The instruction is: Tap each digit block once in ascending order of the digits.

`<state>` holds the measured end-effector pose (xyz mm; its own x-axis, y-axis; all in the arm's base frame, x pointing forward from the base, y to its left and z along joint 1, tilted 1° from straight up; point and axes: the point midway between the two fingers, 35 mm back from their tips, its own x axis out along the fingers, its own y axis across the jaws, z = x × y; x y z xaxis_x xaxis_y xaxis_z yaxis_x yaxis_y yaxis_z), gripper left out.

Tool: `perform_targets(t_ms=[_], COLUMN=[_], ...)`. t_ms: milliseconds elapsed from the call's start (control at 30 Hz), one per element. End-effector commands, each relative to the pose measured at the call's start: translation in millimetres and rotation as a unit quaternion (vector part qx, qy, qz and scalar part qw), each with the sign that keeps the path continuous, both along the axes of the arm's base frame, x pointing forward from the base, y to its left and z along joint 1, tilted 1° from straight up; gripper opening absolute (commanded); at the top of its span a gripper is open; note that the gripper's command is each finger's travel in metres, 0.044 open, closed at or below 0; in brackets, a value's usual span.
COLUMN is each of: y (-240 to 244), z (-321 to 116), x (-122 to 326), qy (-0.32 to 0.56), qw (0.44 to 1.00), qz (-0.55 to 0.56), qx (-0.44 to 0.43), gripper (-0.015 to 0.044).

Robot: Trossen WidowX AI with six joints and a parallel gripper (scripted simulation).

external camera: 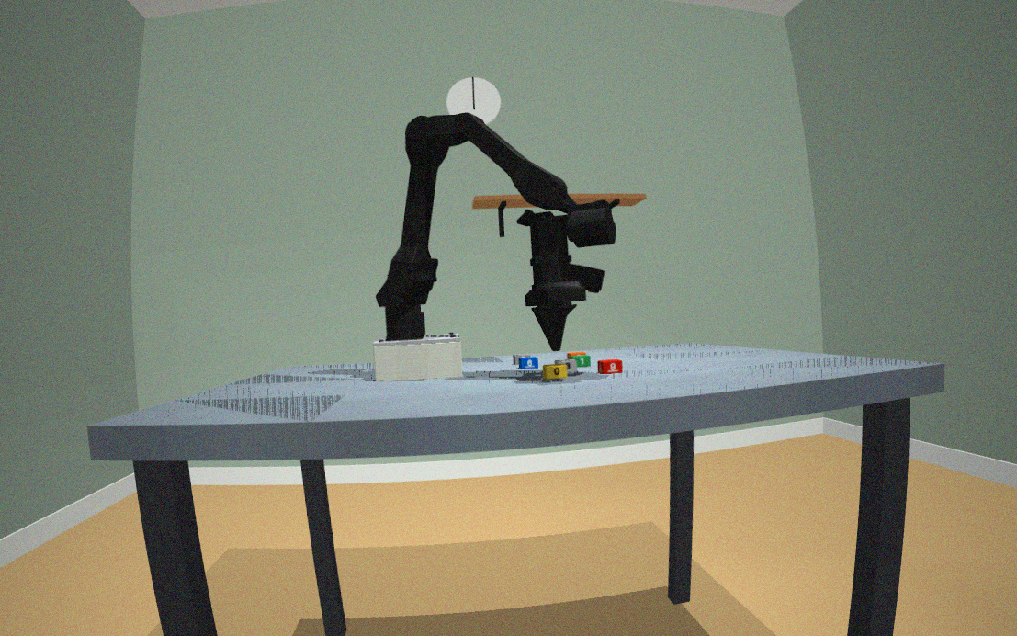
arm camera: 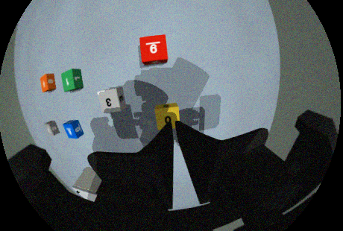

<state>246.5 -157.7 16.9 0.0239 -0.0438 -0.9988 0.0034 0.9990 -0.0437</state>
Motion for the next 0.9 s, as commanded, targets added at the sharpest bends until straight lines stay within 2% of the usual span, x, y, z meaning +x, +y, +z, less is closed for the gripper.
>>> perform_targets(t_ms=[0,633,733,867], y=[0,0,1,1], z=[-9,-27,-1,3], x=[-1,-1,-1,-2], qy=[0.003,0.004,0.003,0.003], qw=[1.000,1.000,1.000,1.000], qz=[0.002,0.002,0.002,0.002], qx=[0.002,0.002,0.002,0.002], gripper=[0.0020,0.0020,0.0020,0.0020])
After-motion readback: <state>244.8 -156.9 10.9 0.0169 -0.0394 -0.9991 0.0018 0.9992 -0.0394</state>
